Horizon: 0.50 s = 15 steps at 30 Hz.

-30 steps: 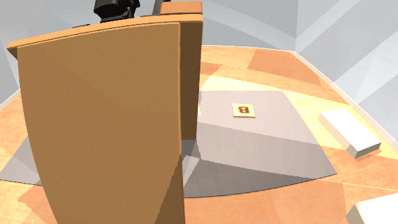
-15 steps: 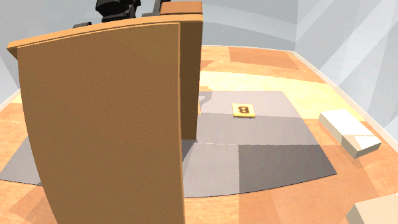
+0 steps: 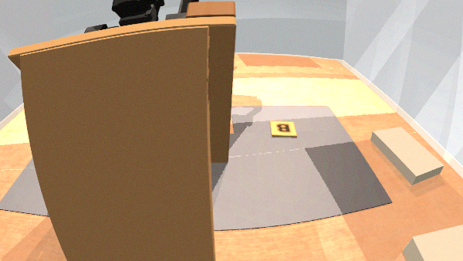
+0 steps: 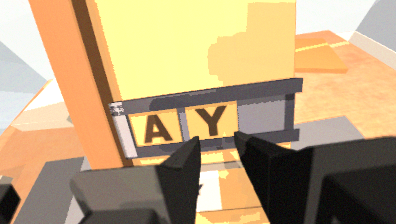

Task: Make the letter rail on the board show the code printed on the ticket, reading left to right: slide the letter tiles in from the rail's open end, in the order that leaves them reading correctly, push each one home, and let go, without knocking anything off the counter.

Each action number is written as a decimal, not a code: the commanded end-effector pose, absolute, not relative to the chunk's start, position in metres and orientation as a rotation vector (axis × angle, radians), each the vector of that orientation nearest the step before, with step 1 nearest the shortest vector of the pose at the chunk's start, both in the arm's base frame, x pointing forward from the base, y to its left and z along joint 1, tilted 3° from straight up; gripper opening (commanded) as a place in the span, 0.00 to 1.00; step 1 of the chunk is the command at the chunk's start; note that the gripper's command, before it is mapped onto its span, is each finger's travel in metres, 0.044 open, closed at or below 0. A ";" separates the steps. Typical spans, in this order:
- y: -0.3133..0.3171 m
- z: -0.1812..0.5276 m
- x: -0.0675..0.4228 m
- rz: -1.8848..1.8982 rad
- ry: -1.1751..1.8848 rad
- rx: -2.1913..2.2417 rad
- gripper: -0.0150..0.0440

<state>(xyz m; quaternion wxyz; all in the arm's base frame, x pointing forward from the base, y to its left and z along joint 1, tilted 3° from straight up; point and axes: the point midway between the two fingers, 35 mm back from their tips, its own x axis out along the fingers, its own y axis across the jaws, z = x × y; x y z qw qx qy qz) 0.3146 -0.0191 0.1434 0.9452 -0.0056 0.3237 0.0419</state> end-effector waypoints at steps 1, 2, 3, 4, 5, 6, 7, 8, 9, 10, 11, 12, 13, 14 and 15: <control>-0.019 0.143 0.315 0.085 0.660 -0.011 0.31; -0.019 0.143 0.315 0.085 0.660 -0.011 0.26; -0.019 0.143 0.315 0.085 0.660 -0.011 0.25; -0.019 0.143 0.315 0.085 0.660 -0.011 0.25; -0.019 0.143 0.315 0.085 0.660 -0.011 0.25; -0.019 0.143 0.315 0.085 0.660 -0.011 0.25; -0.019 0.143 0.315 0.085 0.660 -0.011 0.25; -0.019 0.143 0.315 0.085 0.660 -0.011 0.25; -0.019 0.143 0.315 0.085 0.660 -0.011 0.25; -0.019 0.143 0.315 0.085 0.660 -0.011 0.25; -0.019 0.143 0.315 0.085 0.660 -0.011 0.25; -0.019 0.143 0.315 0.085 0.660 -0.011 0.25; -0.019 0.143 0.315 0.085 0.666 -0.011 0.25; -0.020 0.144 0.317 0.083 0.686 -0.012 0.25; -0.022 0.144 0.319 0.080 0.718 -0.013 0.25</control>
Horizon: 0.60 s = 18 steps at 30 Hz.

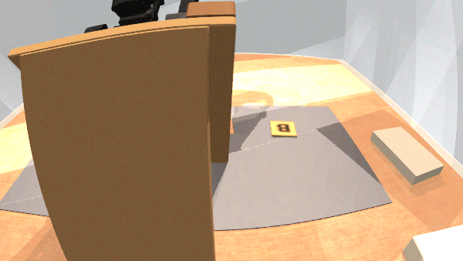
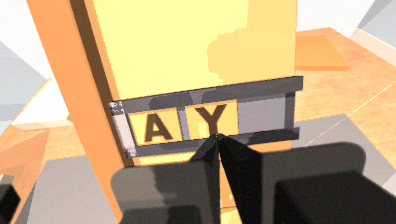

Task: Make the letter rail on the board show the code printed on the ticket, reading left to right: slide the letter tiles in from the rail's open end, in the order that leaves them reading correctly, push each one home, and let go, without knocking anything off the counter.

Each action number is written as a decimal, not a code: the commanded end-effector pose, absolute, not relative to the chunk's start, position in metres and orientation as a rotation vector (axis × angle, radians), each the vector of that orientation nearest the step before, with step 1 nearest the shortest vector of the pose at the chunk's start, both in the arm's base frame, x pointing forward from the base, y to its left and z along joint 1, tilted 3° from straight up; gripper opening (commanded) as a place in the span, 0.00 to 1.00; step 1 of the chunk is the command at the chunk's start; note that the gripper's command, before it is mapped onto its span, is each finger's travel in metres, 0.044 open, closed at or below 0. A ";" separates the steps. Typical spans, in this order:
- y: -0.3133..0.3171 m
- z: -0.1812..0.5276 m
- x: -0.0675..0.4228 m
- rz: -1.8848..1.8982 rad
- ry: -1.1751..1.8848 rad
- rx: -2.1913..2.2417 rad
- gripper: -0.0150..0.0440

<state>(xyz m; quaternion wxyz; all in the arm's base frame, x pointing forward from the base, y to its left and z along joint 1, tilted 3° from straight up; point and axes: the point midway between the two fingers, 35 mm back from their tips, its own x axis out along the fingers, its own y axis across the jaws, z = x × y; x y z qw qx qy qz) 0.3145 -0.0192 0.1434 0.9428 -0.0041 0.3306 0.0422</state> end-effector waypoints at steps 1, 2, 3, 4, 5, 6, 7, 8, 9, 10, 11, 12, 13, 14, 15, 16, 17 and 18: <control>-0.024 0.145 0.323 0.077 0.758 -0.014 0.25; -0.026 0.145 0.325 0.074 0.798 -0.015 0.25; -0.028 0.146 0.328 0.072 0.839 -0.016 0.25; -0.030 0.146 0.331 0.070 0.879 -0.018 0.25; -0.032 0.147 0.333 0.068 0.919 -0.019 0.25; -0.034 0.147 0.335 0.067 0.960 -0.021 0.25; -0.036 0.147 0.337 0.066 1.000 -0.023 0.25; -0.038 0.148 0.339 0.065 1.041 -0.025 0.25; -0.040 0.148 0.340 0.065 1.081 -0.027 0.25; -0.042 0.149 0.341 0.065 1.122 -0.029 0.25; -0.043 0.149 0.343 0.066 1.162 -0.031 0.25; -0.045 0.150 0.343 0.067 1.203 -0.033 0.25; -0.047 0.150 0.344 0.069 1.244 -0.035 0.25; -0.049 0.151 0.345 0.071 1.284 -0.038 0.25; -0.050 0.151 0.345 0.073 1.317 -0.040 0.25; -0.051 0.151 0.345 0.075 1.337 -0.041 0.25; -0.051 0.151 0.345 0.075 1.344 -0.041 0.25; -0.051 0.151 0.345 0.075 1.344 -0.041 0.25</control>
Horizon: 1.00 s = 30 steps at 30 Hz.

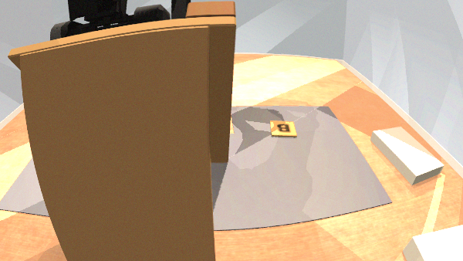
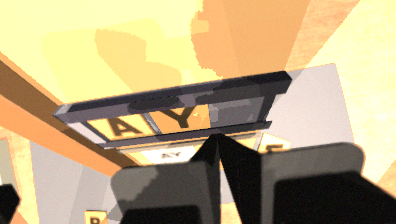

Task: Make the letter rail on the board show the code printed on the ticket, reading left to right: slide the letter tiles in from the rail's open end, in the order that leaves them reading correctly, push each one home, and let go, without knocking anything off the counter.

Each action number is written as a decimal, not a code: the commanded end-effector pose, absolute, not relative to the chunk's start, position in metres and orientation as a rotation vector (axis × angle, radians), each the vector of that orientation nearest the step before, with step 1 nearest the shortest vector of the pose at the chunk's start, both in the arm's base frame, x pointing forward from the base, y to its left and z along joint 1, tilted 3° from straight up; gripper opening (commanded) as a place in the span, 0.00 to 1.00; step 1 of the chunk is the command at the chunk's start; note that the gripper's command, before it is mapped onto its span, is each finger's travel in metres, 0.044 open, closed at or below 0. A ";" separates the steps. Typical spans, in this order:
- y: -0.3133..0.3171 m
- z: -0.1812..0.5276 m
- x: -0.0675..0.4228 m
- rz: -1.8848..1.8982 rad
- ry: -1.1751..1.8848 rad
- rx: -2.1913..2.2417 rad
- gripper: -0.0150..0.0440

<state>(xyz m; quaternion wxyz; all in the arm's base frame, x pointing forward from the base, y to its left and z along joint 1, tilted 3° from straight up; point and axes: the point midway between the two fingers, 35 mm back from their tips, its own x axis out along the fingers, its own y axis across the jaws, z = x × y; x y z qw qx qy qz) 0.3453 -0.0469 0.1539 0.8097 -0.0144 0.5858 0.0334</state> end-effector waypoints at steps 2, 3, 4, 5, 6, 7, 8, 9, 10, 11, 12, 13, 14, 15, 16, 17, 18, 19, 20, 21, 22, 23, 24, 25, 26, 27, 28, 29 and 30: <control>-0.051 0.151 0.345 0.075 1.344 -0.041 0.25; -0.051 0.151 0.345 0.075 1.344 -0.041 0.25; -0.051 0.151 0.345 0.075 1.344 -0.041 0.25; -0.051 0.151 0.345 0.075 1.344 -0.041 0.25; -0.051 0.151 0.345 0.075 1.344 -0.041 0.25; -0.051 0.152 0.345 0.075 1.344 -0.041 0.25; -0.051 0.152 0.345 0.075 1.344 -0.041 0.25; -0.050 0.152 0.346 0.075 1.344 -0.041 0.25; -0.050 0.151 0.346 0.075 1.344 -0.041 0.25; -0.050 0.151 0.346 0.075 1.344 -0.041 0.25; -0.049 0.151 0.347 0.075 1.343 -0.041 0.25; -0.049 0.151 0.347 0.075 1.343 -0.041 0.25; -0.049 0.150 0.347 0.075 1.343 -0.041 0.25; -0.049 0.150 0.348 0.075 1.343 -0.041 0.25; -0.049 0.150 0.348 0.075 1.343 -0.041 0.25; -0.049 0.149 0.348 0.075 1.343 -0.041 0.25; -0.049 0.149 0.349 0.075 1.343 -0.041 0.25; -0.049 0.148 0.349 0.075 1.343 -0.041 0.25; -0.049 0.148 0.349 0.075 1.343 -0.041 0.25; -0.050 0.148 0.350 0.075 1.343 -0.041 0.25; -0.050 0.147 0.350 0.075 1.343 -0.041 0.25; -0.050 0.147 0.350 0.075 1.343 -0.041 0.25; -0.050 0.147 0.351 0.075 1.343 -0.041 0.25; -0.050 0.146 0.351 0.075 1.343 -0.041 0.25; -0.050 0.146 0.351 0.075 1.343 -0.041 0.25; -0.050 0.145 0.352 0.075 1.343 -0.041 0.25; -0.050 0.145 0.352 0.075 1.343 -0.041 0.25; -0.050 0.145 0.353 0.075 1.343 -0.041 0.25; -0.050 0.145 0.353 0.075 1.343 -0.041 0.25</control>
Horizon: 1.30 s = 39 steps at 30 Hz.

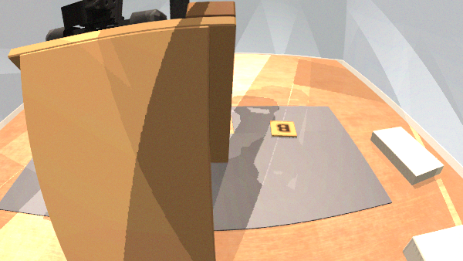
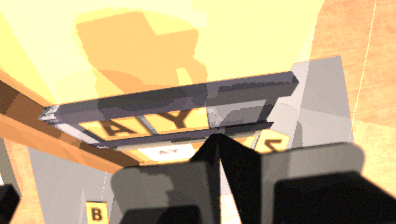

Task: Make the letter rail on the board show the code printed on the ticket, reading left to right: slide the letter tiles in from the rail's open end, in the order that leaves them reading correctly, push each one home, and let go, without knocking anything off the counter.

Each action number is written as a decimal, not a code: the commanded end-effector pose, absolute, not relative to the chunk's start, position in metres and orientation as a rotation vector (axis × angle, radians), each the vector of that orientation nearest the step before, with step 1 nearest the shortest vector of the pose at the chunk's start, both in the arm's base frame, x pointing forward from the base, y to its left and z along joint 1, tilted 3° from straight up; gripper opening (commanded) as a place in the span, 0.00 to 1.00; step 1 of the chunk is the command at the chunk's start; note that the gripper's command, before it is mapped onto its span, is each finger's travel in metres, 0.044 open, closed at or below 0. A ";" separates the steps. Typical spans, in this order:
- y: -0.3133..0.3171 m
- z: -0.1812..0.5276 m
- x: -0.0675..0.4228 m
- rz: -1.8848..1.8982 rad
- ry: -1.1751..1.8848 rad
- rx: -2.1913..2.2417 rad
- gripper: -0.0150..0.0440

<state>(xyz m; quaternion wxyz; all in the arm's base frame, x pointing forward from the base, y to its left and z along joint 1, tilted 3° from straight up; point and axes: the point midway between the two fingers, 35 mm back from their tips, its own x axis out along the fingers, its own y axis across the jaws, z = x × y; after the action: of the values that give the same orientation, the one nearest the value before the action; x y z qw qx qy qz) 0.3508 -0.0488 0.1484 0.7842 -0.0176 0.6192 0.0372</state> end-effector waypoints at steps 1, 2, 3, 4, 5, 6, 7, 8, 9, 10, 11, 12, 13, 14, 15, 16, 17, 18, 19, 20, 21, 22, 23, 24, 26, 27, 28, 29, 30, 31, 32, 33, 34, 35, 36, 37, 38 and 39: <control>-0.050 0.144 0.353 0.075 1.343 -0.041 0.25; -0.050 0.144 0.354 0.075 1.343 -0.041 0.25; -0.050 0.144 0.354 0.075 1.343 -0.041 0.25; -0.050 0.143 0.354 0.075 1.343 -0.041 0.25; -0.050 0.143 0.355 0.075 1.343 -0.041 0.25; -0.050 0.143 0.355 0.075 1.343 -0.041 0.25; -0.050 0.142 0.356 0.075 1.343 -0.041 0.25; -0.050 0.142 0.356 0.075 1.343 -0.041 0.25; -0.050 0.142 0.356 0.075 1.343 -0.041 0.25; -0.050 0.141 0.357 0.075 1.342 -0.041 0.25; -0.050 0.141 0.357 0.075 1.342 -0.041 0.25; -0.050 0.141 0.358 0.075 1.342 -0.041 0.25; -0.050 0.140 0.358 0.075 1.342 -0.041 0.25; -0.050 0.140 0.358 0.075 1.342 -0.041 0.25; -0.050 0.140 0.359 0.075 1.342 -0.041 0.25; -0.050 0.140 0.359 0.075 1.342 -0.041 0.25; -0.050 0.139 0.359 0.075 1.342 -0.041 0.25; -0.050 0.139 0.360 0.075 1.342 -0.041 0.25; -0.050 0.139 0.360 0.075 1.342 -0.041 0.25; -0.050 0.138 0.361 0.075 1.342 -0.041 0.25; -0.050 0.138 0.361 0.075 1.342 -0.041 0.25; -0.050 0.138 0.361 0.075 1.342 -0.041 0.25; -0.050 0.137 0.362 0.075 1.342 -0.041 0.25; -0.050 0.137 0.362 0.075 1.342 -0.041 0.25; -0.050 0.136 0.363 0.075 1.342 -0.041 0.25; -0.050 0.136 0.363 0.075 1.342 -0.041 0.25; -0.050 0.136 0.364 0.075 1.342 -0.041 0.25; -0.050 0.136 0.364 0.075 1.342 -0.041 0.25; -0.050 0.135 0.364 0.075 1.342 -0.041 0.25; -0.050 0.135 0.365 0.075 1.342 -0.041 0.25; -0.050 0.135 0.365 0.075 1.342 -0.041 0.25; -0.050 0.134 0.366 0.075 1.342 -0.041 0.25; -0.050 0.134 0.366 0.075 1.342 -0.041 0.25; -0.050 0.134 0.366 0.075 1.342 -0.041 0.25; -0.050 0.133 0.367 0.075 1.342 -0.041 0.25; -0.050 0.133 0.367 0.075 1.341 -0.041 0.25; -0.050 0.133 0.368 0.075 1.341 -0.041 0.25; -0.050 0.132 0.368 0.075 1.341 -0.041 0.25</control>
<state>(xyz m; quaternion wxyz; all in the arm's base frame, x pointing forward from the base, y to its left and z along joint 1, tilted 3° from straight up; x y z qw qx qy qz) 0.3658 -0.0494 0.1366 0.7847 -0.0192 0.6183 0.0384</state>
